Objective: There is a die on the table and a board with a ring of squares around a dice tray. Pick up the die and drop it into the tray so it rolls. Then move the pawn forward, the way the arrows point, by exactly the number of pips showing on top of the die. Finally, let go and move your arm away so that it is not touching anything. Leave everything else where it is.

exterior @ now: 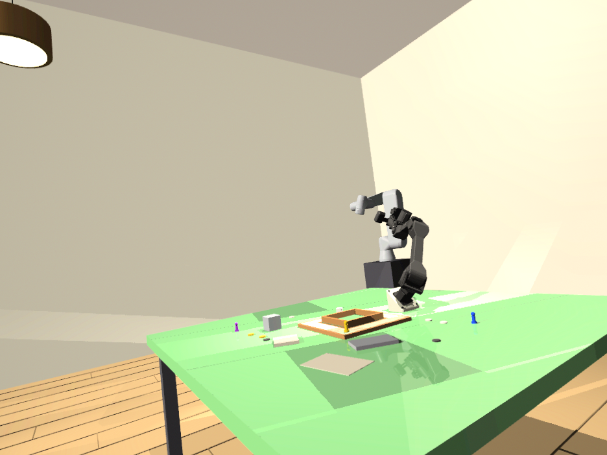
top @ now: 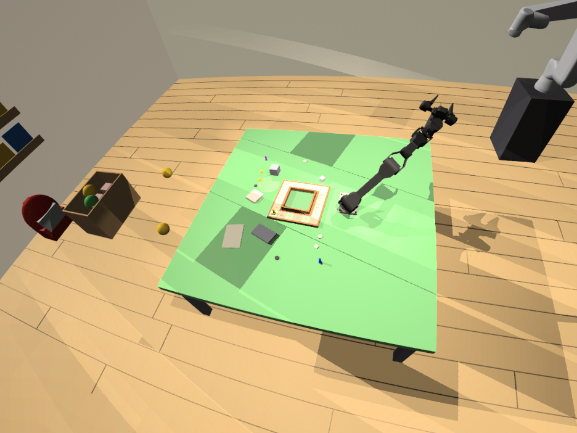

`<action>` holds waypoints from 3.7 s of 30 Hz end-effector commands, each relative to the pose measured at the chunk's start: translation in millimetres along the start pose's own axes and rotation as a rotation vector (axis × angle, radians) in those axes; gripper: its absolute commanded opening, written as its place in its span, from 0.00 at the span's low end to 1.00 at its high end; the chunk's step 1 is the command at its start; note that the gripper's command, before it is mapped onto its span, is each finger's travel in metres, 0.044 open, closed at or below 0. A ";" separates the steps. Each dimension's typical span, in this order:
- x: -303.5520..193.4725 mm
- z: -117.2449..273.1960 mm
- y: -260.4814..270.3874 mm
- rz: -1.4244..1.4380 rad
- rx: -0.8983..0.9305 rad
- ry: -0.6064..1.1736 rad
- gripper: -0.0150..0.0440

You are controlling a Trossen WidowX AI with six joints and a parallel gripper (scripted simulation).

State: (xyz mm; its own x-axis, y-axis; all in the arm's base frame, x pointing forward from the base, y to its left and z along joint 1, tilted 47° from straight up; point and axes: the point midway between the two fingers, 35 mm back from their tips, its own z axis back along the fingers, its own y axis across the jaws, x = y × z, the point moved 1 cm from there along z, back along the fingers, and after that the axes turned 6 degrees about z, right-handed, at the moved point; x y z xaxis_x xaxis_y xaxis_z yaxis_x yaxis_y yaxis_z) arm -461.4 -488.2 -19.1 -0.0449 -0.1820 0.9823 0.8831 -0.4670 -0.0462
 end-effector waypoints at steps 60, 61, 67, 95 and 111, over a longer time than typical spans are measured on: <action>-158.1 535.8 414.3 1.043 1.449 1.828 0.72; -161.1 537.8 413.5 1.043 1.449 1.828 0.72; -169.6 543.4 411.2 1.042 1.449 1.828 0.72; -195.5 560.6 403.9 1.042 1.450 1.829 0.45; -173.5 540.6 418.0 1.042 1.448 1.826 0.25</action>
State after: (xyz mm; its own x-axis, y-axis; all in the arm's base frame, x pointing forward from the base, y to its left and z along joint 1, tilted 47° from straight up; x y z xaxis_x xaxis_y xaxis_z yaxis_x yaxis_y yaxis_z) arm 165.9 -168.9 -118.0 0.8768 -0.3817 -0.2924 0.4736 0.5806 0.6623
